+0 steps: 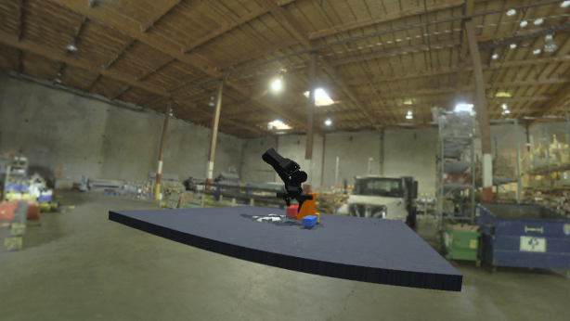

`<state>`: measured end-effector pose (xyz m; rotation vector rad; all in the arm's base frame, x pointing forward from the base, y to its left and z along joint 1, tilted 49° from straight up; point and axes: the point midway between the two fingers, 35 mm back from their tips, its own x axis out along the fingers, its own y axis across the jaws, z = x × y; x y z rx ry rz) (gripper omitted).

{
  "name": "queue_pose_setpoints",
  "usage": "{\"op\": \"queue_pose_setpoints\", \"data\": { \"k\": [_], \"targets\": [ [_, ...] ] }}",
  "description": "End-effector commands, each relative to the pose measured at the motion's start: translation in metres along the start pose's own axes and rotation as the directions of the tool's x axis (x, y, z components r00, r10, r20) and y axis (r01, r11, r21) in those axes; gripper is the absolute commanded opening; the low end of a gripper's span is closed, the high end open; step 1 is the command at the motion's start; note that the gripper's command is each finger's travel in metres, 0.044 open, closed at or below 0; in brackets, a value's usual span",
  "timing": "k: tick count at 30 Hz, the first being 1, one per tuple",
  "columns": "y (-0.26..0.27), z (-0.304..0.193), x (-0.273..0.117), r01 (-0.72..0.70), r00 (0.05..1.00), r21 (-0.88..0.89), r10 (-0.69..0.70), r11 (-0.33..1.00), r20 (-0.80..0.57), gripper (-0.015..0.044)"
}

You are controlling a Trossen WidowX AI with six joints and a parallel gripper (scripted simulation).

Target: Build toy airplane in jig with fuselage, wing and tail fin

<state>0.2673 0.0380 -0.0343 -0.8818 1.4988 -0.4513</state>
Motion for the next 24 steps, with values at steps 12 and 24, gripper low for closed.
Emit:
{"op": "queue_pose_setpoints", "data": {
  "k": [12,24],
  "targets": [
    [-0.001,-0.001,-0.05,-0.007,1.0,0.009,0.007,1.0,0.007,0.0],
    [-0.003,-0.007,-0.08,0.001,1.0,0.013,-0.001,1.0,0.003,0.0]
  ]
}}
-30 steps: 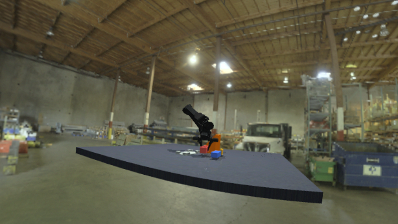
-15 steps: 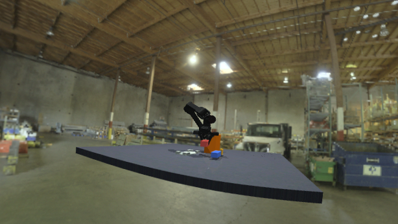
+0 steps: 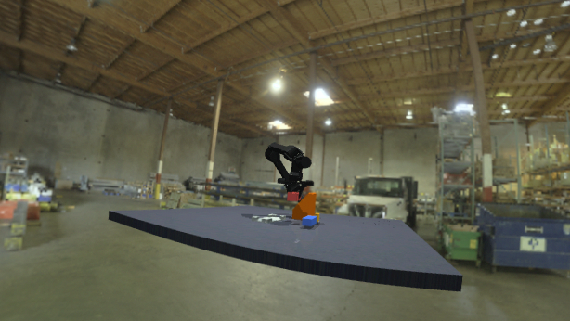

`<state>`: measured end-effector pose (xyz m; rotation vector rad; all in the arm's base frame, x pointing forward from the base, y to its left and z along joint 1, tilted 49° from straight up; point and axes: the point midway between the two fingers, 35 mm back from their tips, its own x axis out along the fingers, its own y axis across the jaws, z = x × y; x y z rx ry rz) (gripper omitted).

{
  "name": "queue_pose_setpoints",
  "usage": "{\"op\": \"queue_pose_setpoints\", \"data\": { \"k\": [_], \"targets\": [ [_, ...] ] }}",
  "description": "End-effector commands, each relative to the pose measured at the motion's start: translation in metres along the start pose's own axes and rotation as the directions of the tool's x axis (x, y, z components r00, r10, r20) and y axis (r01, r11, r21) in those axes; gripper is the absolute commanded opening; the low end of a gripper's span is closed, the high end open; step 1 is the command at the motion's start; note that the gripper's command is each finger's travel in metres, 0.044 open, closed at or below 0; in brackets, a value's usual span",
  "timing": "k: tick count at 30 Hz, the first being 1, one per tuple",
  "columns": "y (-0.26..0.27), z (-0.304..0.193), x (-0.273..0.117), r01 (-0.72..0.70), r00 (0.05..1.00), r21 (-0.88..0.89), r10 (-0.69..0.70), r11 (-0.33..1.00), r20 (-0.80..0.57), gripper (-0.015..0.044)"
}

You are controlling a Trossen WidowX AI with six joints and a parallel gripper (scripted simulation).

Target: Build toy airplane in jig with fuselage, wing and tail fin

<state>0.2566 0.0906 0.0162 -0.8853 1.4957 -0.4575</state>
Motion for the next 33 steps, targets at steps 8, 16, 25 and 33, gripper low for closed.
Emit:
{"op": "queue_pose_setpoints", "data": {
  "k": [8,16,25,33],
  "targets": [
    [-0.02,0.002,0.002,-0.017,1.0,0.036,0.016,0.999,0.006,0.0],
    [-0.043,0.002,0.013,-0.025,1.0,0.069,0.024,0.997,0.01,0.0],
    [-0.068,0.0,0.026,-0.027,1.0,0.108,0.026,0.994,0.012,0.0],
    [-0.09,-0.005,0.038,-0.023,1.0,0.144,0.022,0.989,0.012,0.0]
  ]
}}
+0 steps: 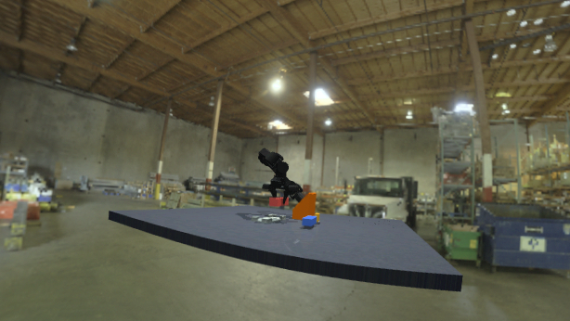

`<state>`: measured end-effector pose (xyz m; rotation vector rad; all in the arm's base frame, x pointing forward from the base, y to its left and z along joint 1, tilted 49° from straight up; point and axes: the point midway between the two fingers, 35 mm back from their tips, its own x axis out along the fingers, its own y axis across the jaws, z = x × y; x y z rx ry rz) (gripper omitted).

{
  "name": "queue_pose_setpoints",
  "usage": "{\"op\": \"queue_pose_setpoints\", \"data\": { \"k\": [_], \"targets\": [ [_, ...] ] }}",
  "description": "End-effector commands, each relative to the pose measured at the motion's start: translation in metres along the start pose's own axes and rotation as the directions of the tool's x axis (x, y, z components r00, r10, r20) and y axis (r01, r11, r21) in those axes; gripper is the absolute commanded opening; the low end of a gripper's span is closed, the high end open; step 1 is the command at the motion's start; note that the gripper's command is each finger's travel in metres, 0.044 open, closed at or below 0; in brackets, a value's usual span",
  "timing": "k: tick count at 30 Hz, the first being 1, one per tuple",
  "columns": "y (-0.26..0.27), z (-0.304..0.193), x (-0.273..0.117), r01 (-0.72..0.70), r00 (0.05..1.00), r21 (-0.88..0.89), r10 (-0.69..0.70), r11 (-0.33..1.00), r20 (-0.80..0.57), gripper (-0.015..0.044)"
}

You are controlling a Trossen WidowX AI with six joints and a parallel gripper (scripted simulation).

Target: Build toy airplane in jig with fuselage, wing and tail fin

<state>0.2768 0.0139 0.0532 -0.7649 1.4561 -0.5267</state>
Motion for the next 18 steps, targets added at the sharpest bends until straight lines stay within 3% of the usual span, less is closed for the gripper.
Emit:
{"op": "queue_pose_setpoints", "data": {
  "k": [1,18],
  "targets": [
    [-0.013,-0.001,0.004,0.004,1.0,0.021,-0.004,1.0,0.007,0.0],
    [-0.056,-0.013,0.026,0.029,1.0,0.093,-0.029,0.995,-0.001,0.0]
  ]
}}
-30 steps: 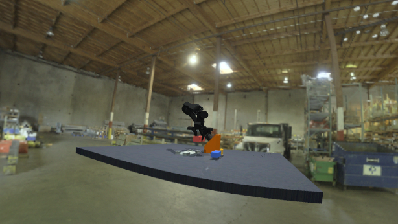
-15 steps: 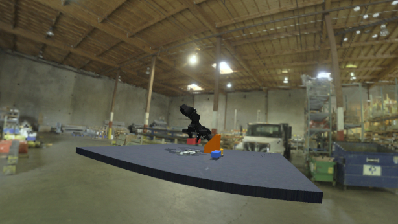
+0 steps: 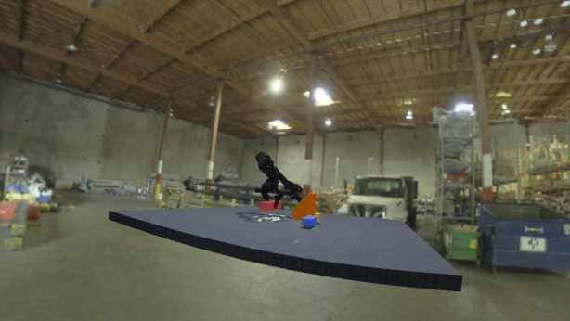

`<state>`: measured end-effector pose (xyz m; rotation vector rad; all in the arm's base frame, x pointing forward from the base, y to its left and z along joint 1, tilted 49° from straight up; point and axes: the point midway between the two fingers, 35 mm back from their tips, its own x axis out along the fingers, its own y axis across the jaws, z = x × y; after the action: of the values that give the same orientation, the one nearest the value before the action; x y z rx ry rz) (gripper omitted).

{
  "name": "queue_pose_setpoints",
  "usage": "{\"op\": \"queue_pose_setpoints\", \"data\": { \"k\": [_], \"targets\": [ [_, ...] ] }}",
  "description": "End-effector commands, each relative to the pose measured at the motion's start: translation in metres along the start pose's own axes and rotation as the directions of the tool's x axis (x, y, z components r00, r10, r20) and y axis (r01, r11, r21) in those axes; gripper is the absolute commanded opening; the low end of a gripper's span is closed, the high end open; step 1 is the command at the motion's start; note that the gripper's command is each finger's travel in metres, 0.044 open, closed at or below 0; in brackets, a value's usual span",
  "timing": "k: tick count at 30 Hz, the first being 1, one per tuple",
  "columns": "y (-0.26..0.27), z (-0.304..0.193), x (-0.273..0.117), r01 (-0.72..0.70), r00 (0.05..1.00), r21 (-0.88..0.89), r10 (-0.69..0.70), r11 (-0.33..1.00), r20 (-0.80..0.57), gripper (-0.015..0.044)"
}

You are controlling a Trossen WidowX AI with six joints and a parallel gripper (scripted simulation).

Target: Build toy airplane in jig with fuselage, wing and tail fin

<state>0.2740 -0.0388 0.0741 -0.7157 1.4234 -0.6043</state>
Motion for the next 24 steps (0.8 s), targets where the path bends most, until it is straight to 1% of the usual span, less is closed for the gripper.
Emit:
{"op": "queue_pose_setpoints", "data": {
  "k": [1,8,9,24],
  "targets": [
    [-0.0066,-0.0015,0.0014,0.005,1.0,0.011,-0.005,1.0,0.007,0.0],
    [-0.0067,-0.0015,0.0015,0.005,1.0,0.011,-0.005,1.0,0.007,0.0184],
    [-0.0067,-0.0015,0.0015,0.005,1.0,0.011,-0.005,1.0,0.007,0.0197],
    [-0.0067,-0.0015,0.0015,0.005,1.0,0.011,-0.005,1.0,0.007,0.0197]
  ]
}}
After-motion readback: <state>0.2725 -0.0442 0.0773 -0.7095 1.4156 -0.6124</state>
